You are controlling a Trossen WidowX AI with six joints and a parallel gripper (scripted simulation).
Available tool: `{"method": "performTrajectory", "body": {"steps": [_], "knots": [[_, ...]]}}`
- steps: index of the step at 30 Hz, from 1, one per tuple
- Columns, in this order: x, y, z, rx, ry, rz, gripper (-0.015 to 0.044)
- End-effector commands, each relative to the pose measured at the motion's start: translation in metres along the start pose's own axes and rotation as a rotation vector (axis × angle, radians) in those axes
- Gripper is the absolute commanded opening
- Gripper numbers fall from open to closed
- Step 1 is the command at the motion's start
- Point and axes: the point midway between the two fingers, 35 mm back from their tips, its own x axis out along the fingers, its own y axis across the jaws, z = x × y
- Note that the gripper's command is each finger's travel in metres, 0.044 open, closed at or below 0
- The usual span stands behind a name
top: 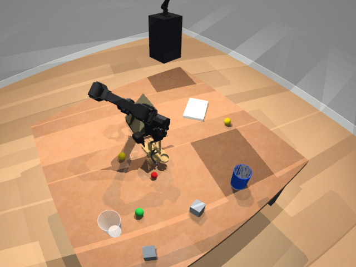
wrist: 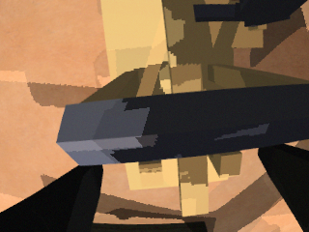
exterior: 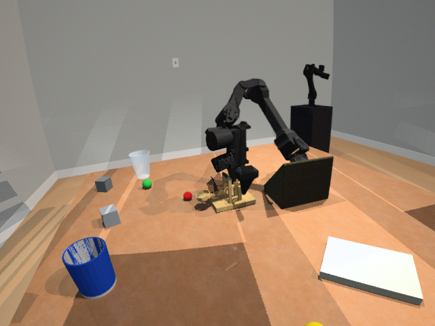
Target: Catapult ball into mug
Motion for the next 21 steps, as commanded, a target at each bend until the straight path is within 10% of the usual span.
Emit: {"method": "performTrajectory", "body": {"steps": [1, 15, 21], "knots": [[0.0105, -0.0006, -0.0042, -0.012, 0.011, -0.010, 0.0440], [0.0191, -0.0014, -0.0053, -0.012, 0.012, -0.012, 0.0440], [0.0164, -0.0014, -0.0024, -0.001, 0.005, -0.005, 0.0282]]}}
